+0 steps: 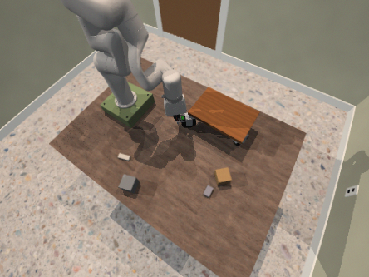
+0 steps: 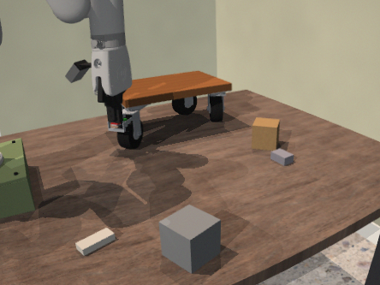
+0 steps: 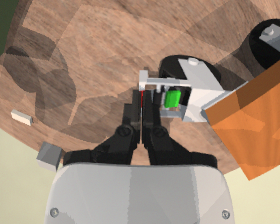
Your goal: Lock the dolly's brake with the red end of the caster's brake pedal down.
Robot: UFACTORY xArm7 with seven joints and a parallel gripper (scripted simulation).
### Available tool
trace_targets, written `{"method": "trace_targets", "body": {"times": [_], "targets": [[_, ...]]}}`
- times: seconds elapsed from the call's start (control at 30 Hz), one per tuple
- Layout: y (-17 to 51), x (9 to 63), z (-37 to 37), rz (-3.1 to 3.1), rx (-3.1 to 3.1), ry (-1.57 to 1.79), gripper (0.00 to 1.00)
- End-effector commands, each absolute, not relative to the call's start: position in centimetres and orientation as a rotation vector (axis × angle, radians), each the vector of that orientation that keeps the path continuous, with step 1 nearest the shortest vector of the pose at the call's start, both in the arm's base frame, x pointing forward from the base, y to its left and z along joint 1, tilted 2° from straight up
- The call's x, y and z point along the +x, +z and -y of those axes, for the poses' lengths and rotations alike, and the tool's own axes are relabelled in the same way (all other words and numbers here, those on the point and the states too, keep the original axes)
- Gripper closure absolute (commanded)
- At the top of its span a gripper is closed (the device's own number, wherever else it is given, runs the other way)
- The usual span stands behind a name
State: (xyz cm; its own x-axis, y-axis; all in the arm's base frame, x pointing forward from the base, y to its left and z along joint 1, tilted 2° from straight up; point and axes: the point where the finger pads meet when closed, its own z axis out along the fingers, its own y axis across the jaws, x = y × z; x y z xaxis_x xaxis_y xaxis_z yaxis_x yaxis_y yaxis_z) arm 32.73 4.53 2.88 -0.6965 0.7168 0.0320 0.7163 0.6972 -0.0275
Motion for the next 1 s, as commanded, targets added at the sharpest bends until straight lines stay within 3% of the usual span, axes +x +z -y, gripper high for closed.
{"method": "trace_targets", "body": {"times": [0.0,0.97], "targets": [[2.95,32.86,-4.55,2.859,-1.208,0.018,1.00],[2.33,32.84,-4.55,2.859,-1.208,0.018,1.00]]}}
